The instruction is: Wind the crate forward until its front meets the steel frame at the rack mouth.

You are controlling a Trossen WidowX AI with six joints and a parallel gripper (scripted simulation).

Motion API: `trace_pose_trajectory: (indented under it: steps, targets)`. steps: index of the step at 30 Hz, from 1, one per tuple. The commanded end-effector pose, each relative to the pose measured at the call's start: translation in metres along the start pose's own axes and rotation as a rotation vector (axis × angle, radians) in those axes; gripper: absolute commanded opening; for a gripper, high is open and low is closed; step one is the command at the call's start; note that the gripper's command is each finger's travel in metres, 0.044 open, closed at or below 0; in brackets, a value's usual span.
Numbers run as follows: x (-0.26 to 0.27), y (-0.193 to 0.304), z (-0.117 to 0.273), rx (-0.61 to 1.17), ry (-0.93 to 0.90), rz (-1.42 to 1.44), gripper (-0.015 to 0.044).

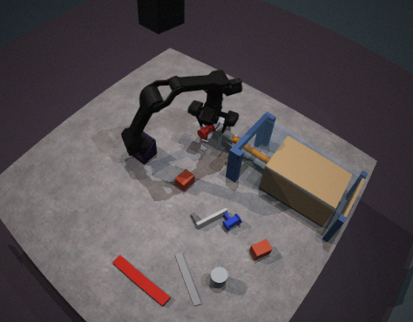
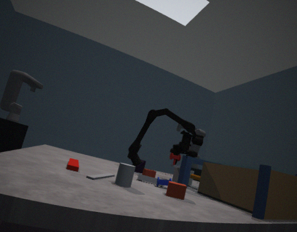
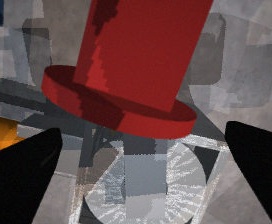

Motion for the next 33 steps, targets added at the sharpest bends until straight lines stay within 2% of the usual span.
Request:
trace_pose_trajectory:
  steps: [1,6,14,30,31,33]
  targets:
    - [0.001,-0.003,0.045,0.046,-0.032,0.017,0.0440]
    - [-0.007,-0.017,0.109,0.099,-0.065,0.049,0.0440]
    - [-0.007,-0.017,0.111,0.108,-0.081,0.038,0.0440]
    - [-0.007,-0.017,0.111,0.108,-0.081,0.038,0.0020]
    - [-0.007,-0.017,0.111,0.108,-0.081,0.038,0.0000]
    - [-0.007,-0.017,0.111,0.108,-0.081,0.038,0.0000]
Point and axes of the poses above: the point midway between the two fingers, 35 mm back from their tips, its own z axis back along the fingers, its own x axis across the jaws, y = z × x, the point moved 7 cm from there along z, back along the fingers, and after that the axes turned 1 degree about -z, right-handed, at the moved point
